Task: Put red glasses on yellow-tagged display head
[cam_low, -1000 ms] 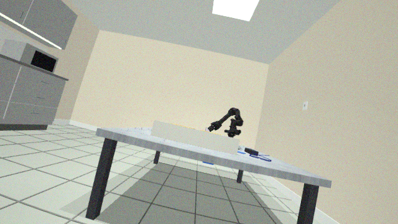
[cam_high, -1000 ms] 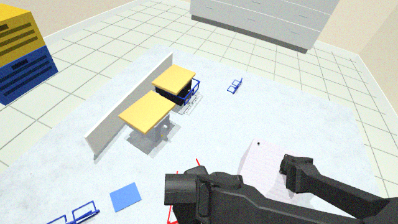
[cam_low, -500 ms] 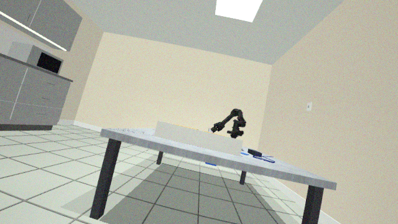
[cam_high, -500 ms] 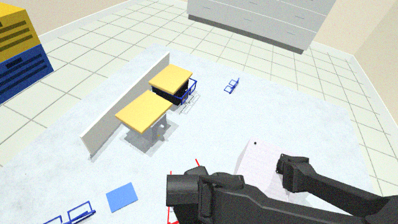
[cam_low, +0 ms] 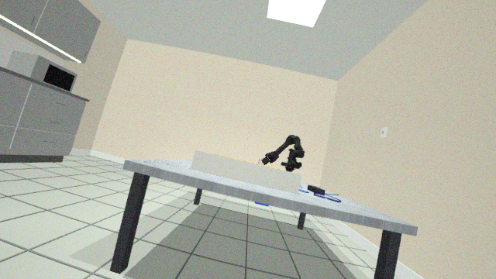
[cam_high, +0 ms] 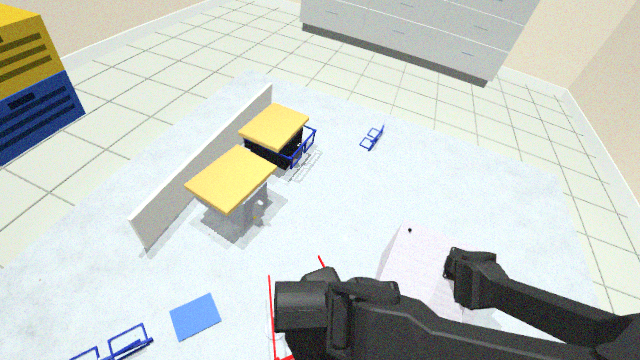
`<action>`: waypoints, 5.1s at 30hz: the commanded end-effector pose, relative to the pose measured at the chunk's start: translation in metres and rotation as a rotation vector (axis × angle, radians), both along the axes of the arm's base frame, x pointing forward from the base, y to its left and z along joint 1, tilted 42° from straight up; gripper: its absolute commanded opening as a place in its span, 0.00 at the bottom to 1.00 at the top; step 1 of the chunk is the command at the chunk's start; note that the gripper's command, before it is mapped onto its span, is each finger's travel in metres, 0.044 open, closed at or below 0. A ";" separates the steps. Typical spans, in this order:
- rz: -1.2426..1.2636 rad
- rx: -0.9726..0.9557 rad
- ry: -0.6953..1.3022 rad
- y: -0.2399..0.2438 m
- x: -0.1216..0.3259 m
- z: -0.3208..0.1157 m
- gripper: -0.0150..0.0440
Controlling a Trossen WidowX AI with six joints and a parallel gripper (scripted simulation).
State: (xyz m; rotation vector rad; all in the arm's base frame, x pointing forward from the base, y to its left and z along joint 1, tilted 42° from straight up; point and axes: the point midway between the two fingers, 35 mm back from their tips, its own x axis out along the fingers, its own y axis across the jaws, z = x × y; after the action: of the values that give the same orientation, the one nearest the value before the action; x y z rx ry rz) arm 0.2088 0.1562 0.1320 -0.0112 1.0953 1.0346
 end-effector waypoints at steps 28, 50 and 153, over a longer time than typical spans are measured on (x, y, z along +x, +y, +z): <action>-0.004 -0.005 0.006 -0.006 -0.014 -0.008 0.25; -0.004 -0.005 0.005 -0.005 -0.012 -0.007 0.25; 0.381 -0.054 -0.347 -0.158 0.059 -0.097 0.25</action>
State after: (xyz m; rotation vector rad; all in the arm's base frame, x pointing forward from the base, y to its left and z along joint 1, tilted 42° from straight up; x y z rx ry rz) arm 0.2671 -0.0054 0.0381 -0.4490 0.8197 1.2863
